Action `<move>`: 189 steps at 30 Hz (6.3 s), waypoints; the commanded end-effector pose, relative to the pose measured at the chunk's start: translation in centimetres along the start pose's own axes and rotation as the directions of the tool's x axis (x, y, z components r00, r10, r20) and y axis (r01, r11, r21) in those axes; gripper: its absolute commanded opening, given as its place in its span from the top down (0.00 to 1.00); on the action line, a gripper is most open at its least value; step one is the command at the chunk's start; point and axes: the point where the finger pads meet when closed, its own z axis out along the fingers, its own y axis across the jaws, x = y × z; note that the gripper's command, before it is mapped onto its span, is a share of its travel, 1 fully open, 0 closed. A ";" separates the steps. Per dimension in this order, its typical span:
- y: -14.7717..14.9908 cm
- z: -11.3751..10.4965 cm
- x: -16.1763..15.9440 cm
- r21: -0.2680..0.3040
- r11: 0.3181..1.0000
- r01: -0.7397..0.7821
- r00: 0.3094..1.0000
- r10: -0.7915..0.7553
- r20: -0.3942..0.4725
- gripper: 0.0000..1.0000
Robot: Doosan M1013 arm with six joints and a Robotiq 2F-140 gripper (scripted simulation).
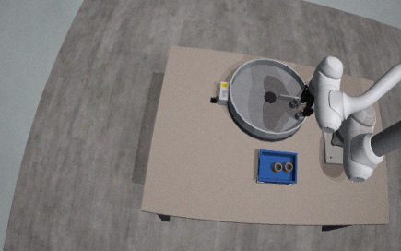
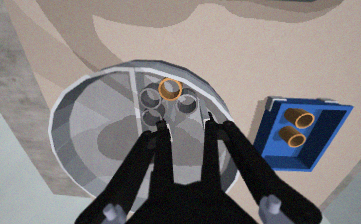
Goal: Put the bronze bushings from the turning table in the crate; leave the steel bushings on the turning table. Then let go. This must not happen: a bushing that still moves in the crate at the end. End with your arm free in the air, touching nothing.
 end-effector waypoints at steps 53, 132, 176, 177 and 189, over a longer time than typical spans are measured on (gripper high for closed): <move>0.2 3.0 0.4 -0.007 1.000 0.003 1.000 -0.003 -0.007 0.72; 0.2 3.0 0.4 -0.007 1.000 0.003 1.000 -0.003 -0.007 1.00; 0.2 -4.5 0.3 -0.007 1.000 0.003 1.000 -0.003 -0.007 1.00; 0.2 -4.5 0.3 -0.007 1.000 0.003 1.000 -0.003 -0.007 1.00; 0.2 -4.5 0.3 -0.007 1.000 0.003 1.000 -0.003 -0.007 1.00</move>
